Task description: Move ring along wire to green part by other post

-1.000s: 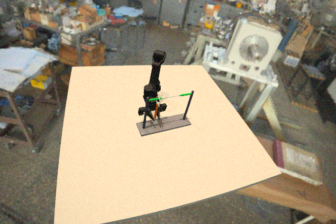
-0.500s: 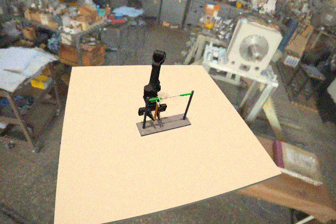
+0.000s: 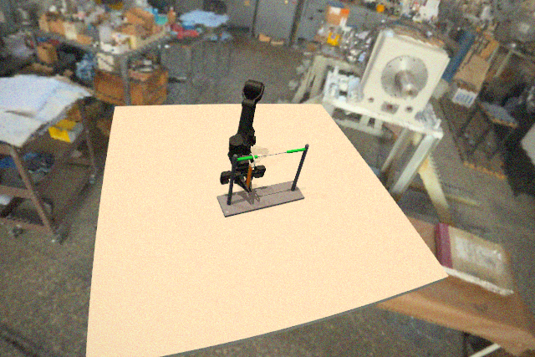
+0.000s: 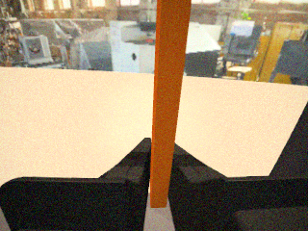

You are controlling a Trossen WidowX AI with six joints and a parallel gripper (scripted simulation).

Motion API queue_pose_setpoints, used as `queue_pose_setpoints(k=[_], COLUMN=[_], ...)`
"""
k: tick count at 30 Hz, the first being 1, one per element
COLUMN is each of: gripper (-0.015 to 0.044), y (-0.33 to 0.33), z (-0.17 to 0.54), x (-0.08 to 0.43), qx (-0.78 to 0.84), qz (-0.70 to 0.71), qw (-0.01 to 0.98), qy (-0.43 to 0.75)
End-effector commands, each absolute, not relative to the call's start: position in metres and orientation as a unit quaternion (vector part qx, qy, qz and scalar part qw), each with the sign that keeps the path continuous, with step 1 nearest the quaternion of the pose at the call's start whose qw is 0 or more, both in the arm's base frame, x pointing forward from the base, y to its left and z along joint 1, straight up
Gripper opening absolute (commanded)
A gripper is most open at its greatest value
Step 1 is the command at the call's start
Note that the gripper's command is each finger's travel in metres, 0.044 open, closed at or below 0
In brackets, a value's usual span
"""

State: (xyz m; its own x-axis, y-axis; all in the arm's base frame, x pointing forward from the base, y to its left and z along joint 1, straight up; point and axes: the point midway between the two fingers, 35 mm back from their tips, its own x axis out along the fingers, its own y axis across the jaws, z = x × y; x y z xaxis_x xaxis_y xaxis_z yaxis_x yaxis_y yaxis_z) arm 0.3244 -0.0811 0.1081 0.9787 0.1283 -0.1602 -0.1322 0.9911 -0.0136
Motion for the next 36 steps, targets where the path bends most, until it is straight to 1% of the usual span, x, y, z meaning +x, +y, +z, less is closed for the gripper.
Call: queue_pose_setpoints(k=[1,36], gripper=[-0.015,-0.015], y=[-0.081,-0.08], z=[0.108,0.124], x=[0.324,0.325], qx=[-0.012,-0.012], qz=[0.065,0.06], qw=[0.995,0.995], qy=[0.08,0.079])
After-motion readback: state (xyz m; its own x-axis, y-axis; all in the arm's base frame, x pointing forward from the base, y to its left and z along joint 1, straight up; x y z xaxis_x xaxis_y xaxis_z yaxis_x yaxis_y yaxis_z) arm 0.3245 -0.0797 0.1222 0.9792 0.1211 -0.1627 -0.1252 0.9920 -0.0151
